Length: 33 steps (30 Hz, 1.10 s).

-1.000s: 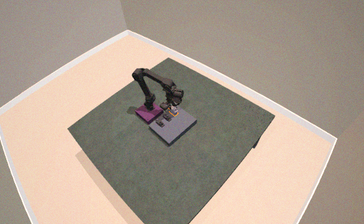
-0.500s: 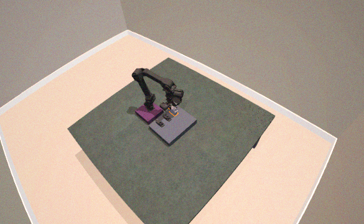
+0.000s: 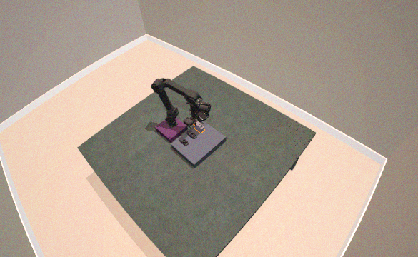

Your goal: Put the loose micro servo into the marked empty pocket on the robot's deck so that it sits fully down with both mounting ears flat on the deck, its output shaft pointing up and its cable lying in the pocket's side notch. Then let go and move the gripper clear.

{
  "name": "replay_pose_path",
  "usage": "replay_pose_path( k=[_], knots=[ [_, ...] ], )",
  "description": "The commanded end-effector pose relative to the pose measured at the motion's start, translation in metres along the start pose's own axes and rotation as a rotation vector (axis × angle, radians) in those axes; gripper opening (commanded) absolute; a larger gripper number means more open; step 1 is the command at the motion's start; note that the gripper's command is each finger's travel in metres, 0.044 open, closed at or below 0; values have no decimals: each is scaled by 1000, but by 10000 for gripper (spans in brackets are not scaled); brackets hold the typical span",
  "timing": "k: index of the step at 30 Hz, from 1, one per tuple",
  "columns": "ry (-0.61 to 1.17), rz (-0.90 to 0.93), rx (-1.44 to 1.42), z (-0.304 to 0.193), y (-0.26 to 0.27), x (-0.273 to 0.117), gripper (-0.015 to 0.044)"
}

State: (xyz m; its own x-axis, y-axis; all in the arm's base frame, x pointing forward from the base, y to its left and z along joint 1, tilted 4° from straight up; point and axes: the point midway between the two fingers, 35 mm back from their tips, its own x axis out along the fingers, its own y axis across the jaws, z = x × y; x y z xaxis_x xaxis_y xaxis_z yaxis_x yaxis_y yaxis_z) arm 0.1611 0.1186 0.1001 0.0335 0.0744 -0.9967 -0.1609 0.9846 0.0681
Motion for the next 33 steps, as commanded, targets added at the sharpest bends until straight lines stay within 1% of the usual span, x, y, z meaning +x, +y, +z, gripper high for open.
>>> replay_pose_path(
  k=[1, 25, 33],
  knots=[
    [-6, 2, 2, 2, 1, 5, 0],
    [-6, 2, 2, 2, 1, 5, 0],
    [-6, 2, 2, -1, 0, -13, 0]
  ],
)
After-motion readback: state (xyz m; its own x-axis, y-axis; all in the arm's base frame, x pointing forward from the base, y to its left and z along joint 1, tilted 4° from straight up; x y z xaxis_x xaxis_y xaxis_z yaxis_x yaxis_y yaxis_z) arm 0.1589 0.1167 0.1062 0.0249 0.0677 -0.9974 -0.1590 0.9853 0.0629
